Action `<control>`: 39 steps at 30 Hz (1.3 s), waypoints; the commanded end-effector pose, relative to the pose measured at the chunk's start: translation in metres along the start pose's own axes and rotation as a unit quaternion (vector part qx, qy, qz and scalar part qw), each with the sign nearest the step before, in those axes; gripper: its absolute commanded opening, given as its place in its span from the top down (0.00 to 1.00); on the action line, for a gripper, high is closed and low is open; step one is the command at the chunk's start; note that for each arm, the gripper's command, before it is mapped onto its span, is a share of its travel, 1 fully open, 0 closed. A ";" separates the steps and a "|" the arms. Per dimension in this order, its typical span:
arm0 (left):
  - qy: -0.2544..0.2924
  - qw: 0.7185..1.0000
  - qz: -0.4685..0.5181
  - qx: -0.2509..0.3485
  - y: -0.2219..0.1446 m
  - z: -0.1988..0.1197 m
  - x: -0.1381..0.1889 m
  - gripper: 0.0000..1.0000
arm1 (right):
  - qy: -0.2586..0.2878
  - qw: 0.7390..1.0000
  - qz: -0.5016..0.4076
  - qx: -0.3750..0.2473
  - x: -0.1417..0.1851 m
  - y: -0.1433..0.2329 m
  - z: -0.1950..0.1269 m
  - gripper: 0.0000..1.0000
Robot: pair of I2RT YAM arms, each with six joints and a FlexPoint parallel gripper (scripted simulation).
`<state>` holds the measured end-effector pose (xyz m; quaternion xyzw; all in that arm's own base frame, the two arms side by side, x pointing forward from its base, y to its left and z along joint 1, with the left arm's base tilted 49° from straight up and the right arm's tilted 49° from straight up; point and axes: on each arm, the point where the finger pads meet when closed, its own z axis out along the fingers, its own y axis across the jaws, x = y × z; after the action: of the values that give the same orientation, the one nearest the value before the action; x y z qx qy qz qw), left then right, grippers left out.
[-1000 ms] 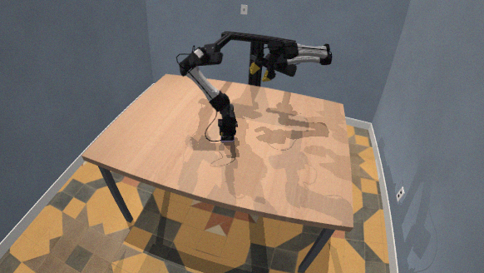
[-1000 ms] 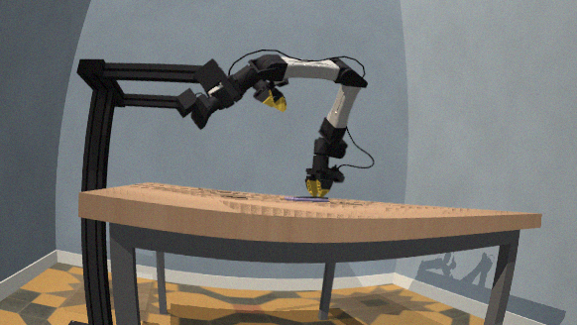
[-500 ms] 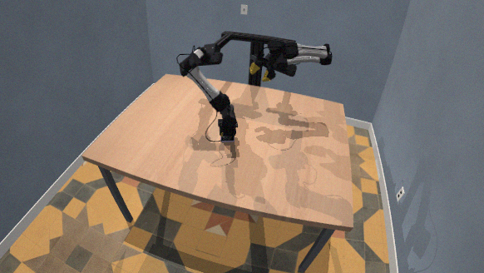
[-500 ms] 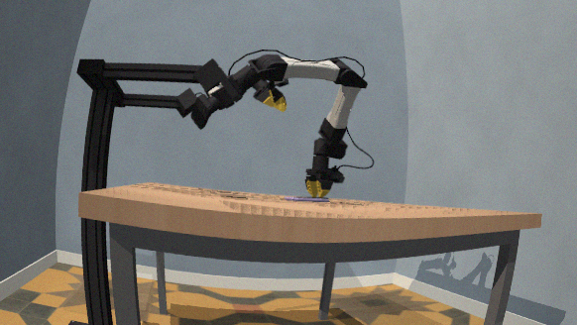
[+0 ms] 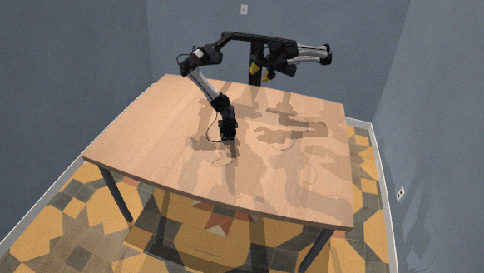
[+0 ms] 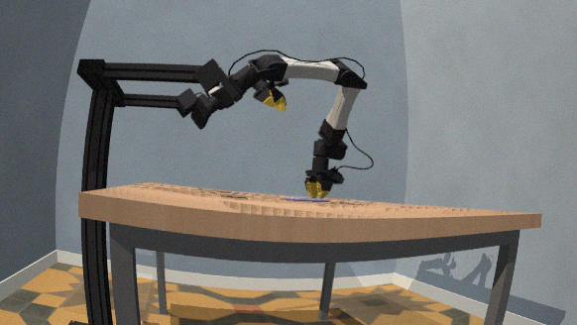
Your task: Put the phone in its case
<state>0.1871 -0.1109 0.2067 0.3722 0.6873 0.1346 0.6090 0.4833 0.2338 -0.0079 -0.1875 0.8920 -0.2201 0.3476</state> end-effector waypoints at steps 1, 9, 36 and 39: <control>-0.004 1.000 -0.019 -0.014 0.007 0.001 -0.006 0.00 | -0.005 1.000 0.013 -0.005 0.000 0.000 0.020 0.64; -0.004 1.000 -0.019 -0.014 0.007 0.001 -0.006 0.00 | -0.001 1.000 0.010 -0.005 0.005 0.000 0.030 0.64; -0.004 1.000 -0.019 -0.014 0.007 0.001 -0.006 0.00 | -0.016 1.000 0.016 -0.005 0.002 0.000 0.050 0.64; -0.004 1.000 -0.019 -0.014 0.007 0.001 -0.006 0.00 | -0.017 1.000 0.017 -0.005 0.003 0.000 0.054 0.64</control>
<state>0.1871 -0.1109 0.2068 0.3721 0.6873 0.1345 0.6092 0.4837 0.2340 -0.0078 -0.1979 0.8895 -0.2238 0.3457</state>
